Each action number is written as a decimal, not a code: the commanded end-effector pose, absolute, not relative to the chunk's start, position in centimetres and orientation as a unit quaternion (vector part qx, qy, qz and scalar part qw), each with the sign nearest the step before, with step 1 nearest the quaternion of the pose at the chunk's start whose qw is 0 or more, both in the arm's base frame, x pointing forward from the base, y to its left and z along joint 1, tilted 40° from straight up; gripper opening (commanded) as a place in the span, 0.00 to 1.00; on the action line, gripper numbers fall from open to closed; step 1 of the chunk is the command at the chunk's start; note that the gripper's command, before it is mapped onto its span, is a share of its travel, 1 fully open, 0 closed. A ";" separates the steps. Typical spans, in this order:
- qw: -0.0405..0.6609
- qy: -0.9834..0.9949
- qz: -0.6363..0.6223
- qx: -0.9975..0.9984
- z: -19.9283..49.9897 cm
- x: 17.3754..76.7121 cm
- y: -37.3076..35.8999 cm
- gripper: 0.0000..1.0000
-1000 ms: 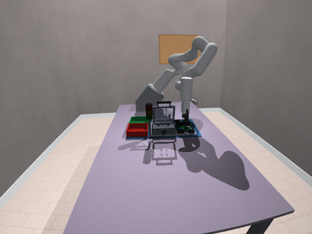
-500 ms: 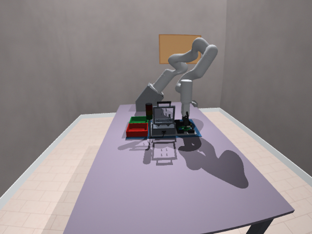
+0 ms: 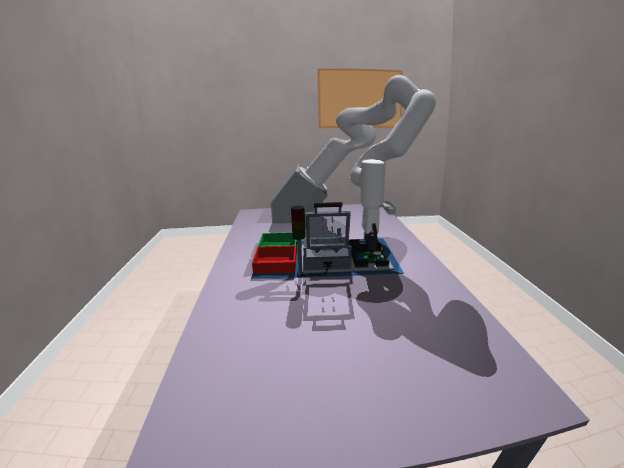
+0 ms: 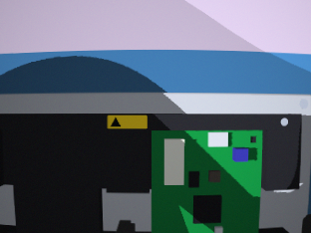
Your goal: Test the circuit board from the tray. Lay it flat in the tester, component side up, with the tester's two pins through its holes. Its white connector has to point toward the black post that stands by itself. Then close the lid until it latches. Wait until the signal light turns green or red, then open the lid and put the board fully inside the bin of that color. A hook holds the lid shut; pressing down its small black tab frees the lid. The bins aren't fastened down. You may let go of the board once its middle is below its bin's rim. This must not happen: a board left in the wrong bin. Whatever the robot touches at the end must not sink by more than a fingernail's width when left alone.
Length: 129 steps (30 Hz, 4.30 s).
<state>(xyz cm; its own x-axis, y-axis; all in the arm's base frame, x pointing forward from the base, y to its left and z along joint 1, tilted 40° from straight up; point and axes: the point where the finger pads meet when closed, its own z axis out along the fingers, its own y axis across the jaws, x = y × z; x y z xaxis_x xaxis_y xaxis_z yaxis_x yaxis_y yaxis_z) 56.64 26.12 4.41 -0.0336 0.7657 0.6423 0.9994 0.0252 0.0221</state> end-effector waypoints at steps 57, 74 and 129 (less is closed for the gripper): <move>0.237 -0.675 -0.247 -0.653 0.3 56.8 29.6 1.00; 0.237 -0.675 -0.247 -0.653 0.3 56.8 29.6 0.95; 0.237 -0.675 -0.247 -0.653 0.3 56.8 29.6 0.79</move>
<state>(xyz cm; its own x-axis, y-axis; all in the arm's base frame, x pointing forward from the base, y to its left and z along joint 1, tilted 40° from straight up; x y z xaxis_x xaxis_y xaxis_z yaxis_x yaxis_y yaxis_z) 56.76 29.64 0.26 -0.0335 0.7657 0.6423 0.9994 0.0252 0.0222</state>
